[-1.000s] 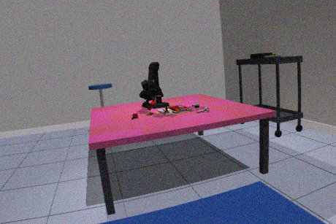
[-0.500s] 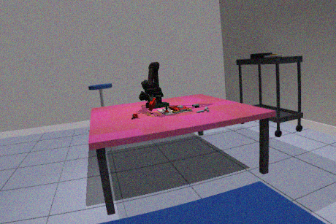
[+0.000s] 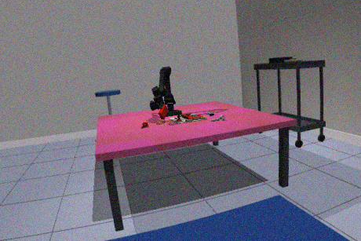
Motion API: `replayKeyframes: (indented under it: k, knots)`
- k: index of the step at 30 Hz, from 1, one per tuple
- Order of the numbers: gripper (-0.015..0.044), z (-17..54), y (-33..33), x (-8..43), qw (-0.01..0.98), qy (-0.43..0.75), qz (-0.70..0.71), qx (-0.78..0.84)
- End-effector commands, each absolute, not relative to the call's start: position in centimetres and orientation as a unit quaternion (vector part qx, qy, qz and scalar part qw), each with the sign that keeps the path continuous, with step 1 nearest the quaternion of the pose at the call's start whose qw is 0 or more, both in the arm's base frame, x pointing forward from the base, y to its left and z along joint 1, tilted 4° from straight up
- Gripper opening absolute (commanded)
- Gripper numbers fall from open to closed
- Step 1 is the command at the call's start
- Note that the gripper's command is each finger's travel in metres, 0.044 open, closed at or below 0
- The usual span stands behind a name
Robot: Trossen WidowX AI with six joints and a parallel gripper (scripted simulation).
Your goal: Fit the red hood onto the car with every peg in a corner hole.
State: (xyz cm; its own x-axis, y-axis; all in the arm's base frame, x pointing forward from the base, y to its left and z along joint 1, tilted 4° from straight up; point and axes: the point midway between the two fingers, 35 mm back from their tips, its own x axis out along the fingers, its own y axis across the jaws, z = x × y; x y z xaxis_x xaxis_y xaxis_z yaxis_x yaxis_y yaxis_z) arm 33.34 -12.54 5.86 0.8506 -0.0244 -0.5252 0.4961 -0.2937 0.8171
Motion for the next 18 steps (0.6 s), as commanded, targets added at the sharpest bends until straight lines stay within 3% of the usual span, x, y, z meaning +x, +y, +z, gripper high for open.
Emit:
replayKeyframes:
  k: [1, 18]
  knots:
    - [0.0000, 5.6, -12.6, 33.2, 0.533, 0.140, -0.237, 0.800]
    - [0.0000, 4.1, -12.6, 32.8, 0.316, 0.077, -0.265, 0.908]
